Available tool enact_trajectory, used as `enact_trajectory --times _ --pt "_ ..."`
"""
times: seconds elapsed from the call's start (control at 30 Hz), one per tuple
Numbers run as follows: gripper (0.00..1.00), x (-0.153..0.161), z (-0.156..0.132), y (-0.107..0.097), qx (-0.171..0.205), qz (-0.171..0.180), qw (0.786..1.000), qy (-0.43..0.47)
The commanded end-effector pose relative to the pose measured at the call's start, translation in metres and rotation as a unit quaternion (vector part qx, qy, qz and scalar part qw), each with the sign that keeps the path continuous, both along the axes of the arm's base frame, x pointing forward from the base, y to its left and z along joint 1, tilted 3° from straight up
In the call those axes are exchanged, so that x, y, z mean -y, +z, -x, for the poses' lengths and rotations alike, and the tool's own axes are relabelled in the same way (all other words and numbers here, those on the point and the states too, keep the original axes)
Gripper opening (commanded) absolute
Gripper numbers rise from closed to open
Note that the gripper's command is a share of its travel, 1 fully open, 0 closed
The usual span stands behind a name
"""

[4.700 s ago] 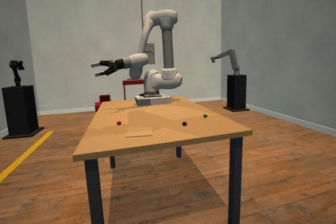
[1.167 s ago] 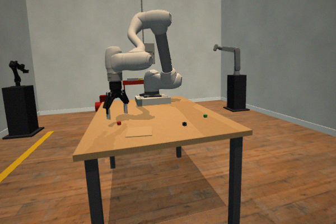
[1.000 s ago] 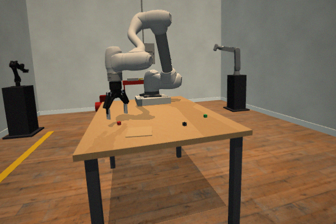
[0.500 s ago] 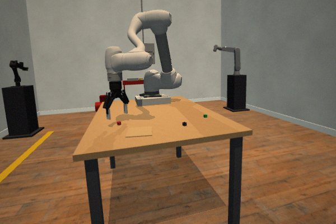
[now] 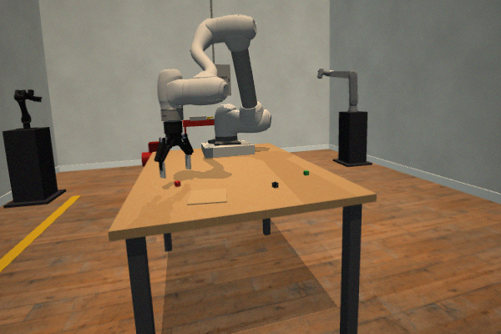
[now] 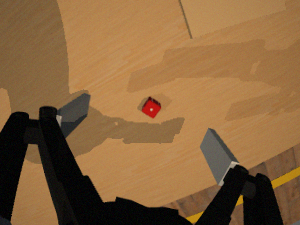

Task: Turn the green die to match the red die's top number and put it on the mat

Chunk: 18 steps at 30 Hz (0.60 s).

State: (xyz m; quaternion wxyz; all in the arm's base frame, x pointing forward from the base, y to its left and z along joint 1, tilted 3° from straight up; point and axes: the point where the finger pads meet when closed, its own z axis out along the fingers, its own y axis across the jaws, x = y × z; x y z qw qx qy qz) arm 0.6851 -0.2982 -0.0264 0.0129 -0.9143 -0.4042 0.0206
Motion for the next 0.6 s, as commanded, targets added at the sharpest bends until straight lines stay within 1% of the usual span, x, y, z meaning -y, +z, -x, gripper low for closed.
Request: enact_trajectory --times 0.0,0.27,0.57 --pt "1.00 -0.003 -0.001 0.000 0.000 0.000 1.000 0.000" --pt "1.00 -0.019 -0.007 0.000 0.000 0.000 1.000 0.000" --pt "1.00 -0.062 -0.022 0.000 0.000 0.000 1.000 0.000"
